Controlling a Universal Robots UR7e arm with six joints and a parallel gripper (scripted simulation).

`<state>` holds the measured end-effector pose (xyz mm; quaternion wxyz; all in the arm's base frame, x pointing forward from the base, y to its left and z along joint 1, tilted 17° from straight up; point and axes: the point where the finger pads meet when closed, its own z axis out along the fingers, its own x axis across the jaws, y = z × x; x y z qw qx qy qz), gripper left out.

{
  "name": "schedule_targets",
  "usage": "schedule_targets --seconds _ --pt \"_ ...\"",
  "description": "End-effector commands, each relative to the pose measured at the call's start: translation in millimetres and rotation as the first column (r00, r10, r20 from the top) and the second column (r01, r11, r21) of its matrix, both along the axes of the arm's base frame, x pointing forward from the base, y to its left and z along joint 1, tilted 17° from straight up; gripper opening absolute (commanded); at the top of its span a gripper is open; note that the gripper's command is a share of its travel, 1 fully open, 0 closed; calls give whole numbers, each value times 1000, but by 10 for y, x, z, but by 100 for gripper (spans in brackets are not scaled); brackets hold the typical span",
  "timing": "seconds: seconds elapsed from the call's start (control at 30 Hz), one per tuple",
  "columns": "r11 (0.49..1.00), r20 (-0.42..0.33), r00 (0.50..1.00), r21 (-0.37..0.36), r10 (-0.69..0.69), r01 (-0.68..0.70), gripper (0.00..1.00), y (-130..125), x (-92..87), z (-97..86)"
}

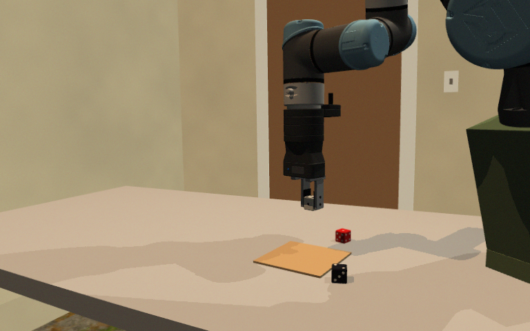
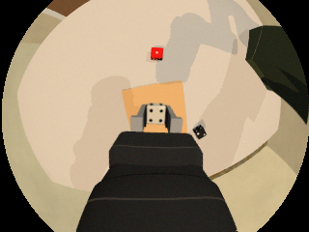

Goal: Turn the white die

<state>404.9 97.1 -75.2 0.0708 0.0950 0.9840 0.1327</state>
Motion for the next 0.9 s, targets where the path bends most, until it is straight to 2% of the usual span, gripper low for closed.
schedule_targets --seconds 0.0,0.27,0.7,0.87 --pt "999 -14 999 2 -52 52 49 220 29 63" --pt "997 -20 997 9 -78 78 49 349 32 98" --pt "997 -19 997 23 -78 79 49 359 30 97" --pt "995 -12 997 68 -73 73 49 357 27 89"
